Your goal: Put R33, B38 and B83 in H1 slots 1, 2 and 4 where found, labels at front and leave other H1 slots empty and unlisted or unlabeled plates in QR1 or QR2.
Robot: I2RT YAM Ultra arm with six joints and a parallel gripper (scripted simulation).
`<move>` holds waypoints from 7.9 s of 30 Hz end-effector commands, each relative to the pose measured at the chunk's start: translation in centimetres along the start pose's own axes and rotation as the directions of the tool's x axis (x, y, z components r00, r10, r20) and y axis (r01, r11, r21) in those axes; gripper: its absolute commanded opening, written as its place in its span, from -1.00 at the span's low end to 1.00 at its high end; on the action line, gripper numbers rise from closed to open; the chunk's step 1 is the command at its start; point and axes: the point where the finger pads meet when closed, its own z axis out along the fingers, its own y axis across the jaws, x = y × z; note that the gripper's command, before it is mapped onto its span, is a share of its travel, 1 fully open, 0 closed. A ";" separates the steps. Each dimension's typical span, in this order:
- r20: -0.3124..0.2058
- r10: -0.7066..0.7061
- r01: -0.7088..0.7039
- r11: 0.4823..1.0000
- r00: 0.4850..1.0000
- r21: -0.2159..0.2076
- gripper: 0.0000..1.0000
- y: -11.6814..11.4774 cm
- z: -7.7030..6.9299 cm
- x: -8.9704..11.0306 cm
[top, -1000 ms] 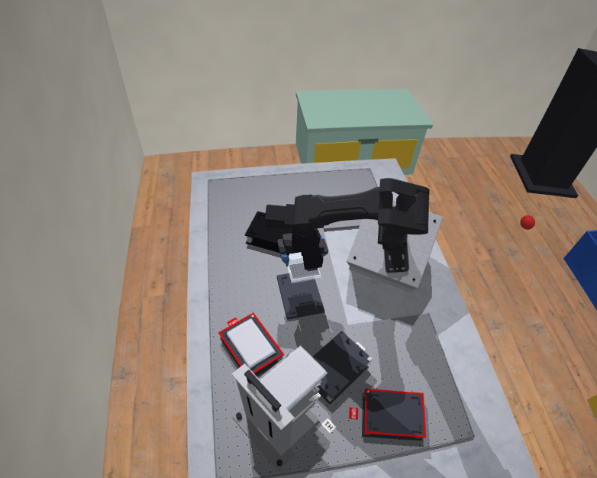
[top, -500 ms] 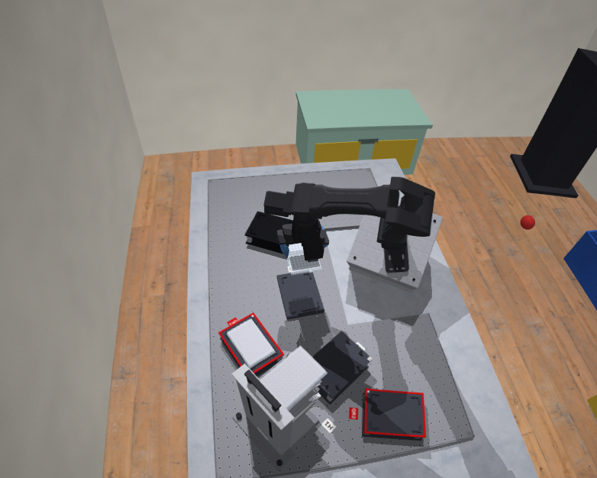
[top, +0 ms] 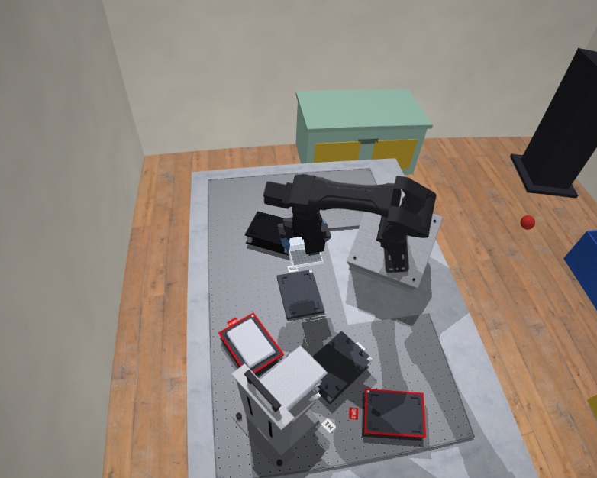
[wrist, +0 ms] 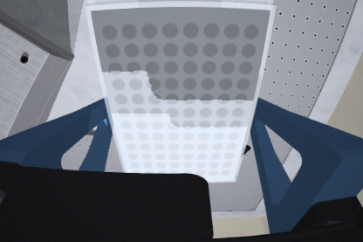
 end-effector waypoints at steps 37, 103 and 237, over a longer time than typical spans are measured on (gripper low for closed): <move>0.024 0.466 -0.467 0.884 0.884 0.041 0.72 -1.8 -1.5 -11.2; 0.047 0.868 -0.869 0.496 0.495 -0.003 0.72 3.1 -1.0 -28.3; 0.007 0.862 -0.862 0.506 0.506 -0.001 0.72 3.9 14.2 -28.1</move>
